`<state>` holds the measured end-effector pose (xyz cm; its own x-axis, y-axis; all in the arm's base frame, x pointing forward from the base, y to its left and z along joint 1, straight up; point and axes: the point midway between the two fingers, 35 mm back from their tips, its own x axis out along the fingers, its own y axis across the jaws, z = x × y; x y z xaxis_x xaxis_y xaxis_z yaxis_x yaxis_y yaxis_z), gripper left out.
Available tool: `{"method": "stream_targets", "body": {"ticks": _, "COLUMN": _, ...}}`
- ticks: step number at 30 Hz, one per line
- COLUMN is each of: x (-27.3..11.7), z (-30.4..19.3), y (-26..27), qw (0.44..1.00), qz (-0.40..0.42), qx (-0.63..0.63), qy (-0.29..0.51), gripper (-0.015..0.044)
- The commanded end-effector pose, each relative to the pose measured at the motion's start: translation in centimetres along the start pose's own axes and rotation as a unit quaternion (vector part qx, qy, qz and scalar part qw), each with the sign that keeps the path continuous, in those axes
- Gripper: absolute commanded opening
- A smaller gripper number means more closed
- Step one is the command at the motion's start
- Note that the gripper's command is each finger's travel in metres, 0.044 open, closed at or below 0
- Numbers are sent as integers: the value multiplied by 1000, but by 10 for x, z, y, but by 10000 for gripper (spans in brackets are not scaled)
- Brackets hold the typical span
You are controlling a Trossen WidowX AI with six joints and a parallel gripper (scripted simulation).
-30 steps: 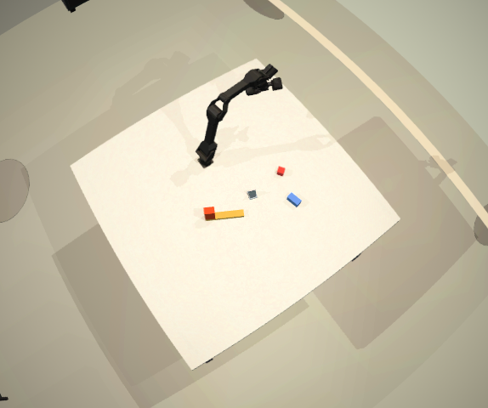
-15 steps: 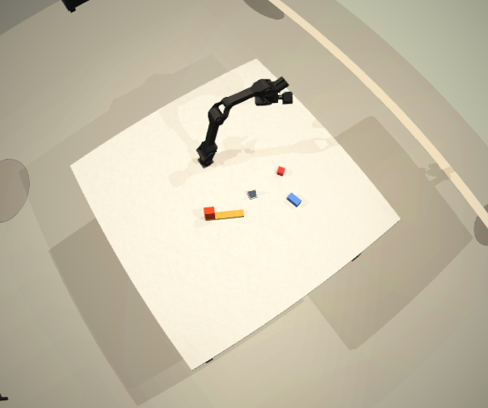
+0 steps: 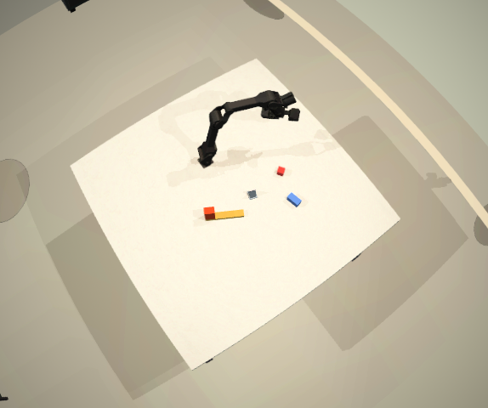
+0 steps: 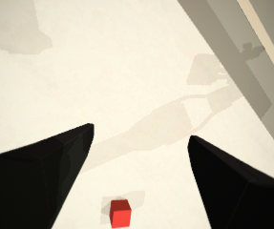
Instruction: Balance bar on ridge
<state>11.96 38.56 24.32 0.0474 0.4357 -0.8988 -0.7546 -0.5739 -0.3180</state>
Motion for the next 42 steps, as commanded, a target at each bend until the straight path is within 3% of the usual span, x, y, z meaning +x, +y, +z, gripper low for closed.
{"method": "stream_targets", "body": {"ticks": 1, "x": -2, "z": -25, "y": -9, "qw": 1000, "qz": -4, "qx": 22, "qy": 18, "gripper": 315}}
{"method": "stream_targets", "body": {"ticks": 21, "x": -19, "z": -141, "y": -35, "qw": 987, "qz": -14, "qx": 134, "qy": 89, "gripper": 315}}
{"method": "stream_targets", "body": {"ticks": 42, "x": -49, "z": -258, "y": -26, "qw": 958, "qz": -9, "qx": 246, "qy": 151, "gripper": 315}}
